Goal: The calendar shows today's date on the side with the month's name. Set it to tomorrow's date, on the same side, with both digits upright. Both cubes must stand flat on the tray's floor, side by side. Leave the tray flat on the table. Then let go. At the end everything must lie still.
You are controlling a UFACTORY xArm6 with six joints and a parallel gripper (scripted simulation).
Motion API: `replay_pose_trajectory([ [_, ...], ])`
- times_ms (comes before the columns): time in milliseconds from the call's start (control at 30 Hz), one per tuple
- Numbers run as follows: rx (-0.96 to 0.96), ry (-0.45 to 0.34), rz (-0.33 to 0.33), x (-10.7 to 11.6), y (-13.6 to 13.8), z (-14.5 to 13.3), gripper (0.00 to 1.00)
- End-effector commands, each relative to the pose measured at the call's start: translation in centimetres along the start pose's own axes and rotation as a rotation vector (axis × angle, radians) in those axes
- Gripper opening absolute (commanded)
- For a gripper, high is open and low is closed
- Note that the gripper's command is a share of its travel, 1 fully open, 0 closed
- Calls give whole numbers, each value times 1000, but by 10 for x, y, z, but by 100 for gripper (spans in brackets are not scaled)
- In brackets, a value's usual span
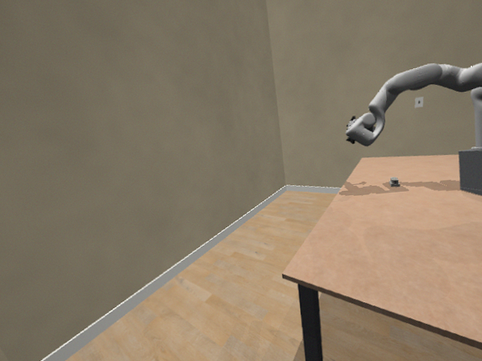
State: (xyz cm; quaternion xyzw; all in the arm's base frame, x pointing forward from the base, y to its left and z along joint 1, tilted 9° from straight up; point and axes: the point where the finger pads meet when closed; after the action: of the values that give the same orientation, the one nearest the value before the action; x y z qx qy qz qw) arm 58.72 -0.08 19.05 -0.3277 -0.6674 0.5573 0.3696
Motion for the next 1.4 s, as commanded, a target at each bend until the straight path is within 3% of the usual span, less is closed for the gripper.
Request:
replay_pose_trajectory([
  [0,-4,-1,1,0,-2,-1,100],
  [633,4,8,-15,-2,1,3,100],
  [700,30,33,-64,-9,10,13,100],
  [767,71,78,-157,-21,26,33,100],
  [933,118,135,-293,-32,51,64,100],
  [967,119,136,-295,-32,51,64,100],
  [1000,134,157,-352,-34,61,77,100],
  [1100,140,166,-378,-35,66,83,100],
  [1133,155,194,-466,-36,81,102,100],
  [1167,156,195,-469,-36,81,103,100],
  [1367,165,244,-663,-29,114,143,100],
])
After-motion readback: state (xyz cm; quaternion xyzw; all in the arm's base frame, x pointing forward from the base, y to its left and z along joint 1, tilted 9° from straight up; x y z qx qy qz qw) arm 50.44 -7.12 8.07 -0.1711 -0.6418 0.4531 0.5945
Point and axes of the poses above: the point where the finger pads meet when closed, its own x axis back along the fingers, its own y axis across the jaws, z = x × y, and after that the axes turned 3 degrees about x, right-handed
